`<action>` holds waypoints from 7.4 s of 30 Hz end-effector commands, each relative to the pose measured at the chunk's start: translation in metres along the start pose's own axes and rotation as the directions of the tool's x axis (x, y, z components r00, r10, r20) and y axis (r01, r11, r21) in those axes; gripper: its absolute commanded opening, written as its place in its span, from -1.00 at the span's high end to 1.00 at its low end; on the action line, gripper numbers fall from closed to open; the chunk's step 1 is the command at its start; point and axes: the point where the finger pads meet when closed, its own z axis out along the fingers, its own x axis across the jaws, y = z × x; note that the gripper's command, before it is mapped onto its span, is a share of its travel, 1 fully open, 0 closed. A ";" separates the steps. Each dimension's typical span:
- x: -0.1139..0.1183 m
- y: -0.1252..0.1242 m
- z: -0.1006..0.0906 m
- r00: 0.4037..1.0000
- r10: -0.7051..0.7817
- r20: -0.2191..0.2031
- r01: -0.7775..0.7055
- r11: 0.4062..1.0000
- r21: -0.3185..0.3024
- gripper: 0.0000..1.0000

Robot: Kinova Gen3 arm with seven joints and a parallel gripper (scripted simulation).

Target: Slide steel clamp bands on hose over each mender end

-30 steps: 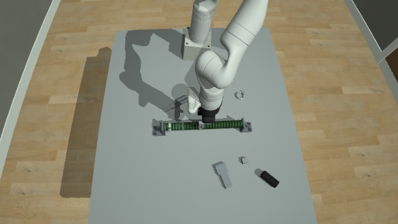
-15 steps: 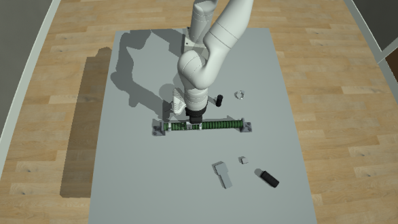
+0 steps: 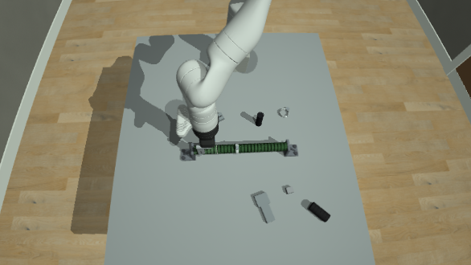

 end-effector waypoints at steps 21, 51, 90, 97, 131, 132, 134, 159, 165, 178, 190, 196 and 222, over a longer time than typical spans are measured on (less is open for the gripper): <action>0.001 -0.007 0.001 1.000 0.011 -0.001 -0.011 1.000 0.000 -1.00; 0.001 -0.007 0.001 1.000 0.011 -0.001 -0.011 1.000 0.000 -1.00; -0.002 -0.007 0.058 1.000 0.011 -0.001 -0.011 1.000 0.000 -1.00; -0.002 -0.007 0.062 1.000 0.011 -0.001 -0.011 1.000 0.000 -1.00; -0.002 -0.007 0.062 1.000 0.011 -0.001 -0.011 1.000 0.000 -0.50; -0.002 -0.007 0.062 1.000 0.011 -0.001 -0.011 1.000 0.000 -0.50; -0.002 -0.007 0.062 1.000 0.011 -0.001 -0.011 1.000 0.000 -0.50; -0.001 -0.007 0.062 1.000 0.011 -0.001 -0.011 1.000 0.000 -0.50; -0.001 -0.002 0.062 1.000 0.011 -0.001 -0.011 1.000 0.000 -0.50; -0.001 0.022 0.062 1.000 0.011 -0.001 -0.011 1.000 0.000 -0.50; -0.001 0.039 0.062 1.000 0.011 -0.001 -0.011 1.000 0.000 -0.50; -0.001 0.040 0.062 1.000 0.011 -0.001 -0.011 1.000 0.000 -0.50; -0.001 0.040 0.062 1.000 0.011 -0.001 -0.011 1.000 0.000 -1.00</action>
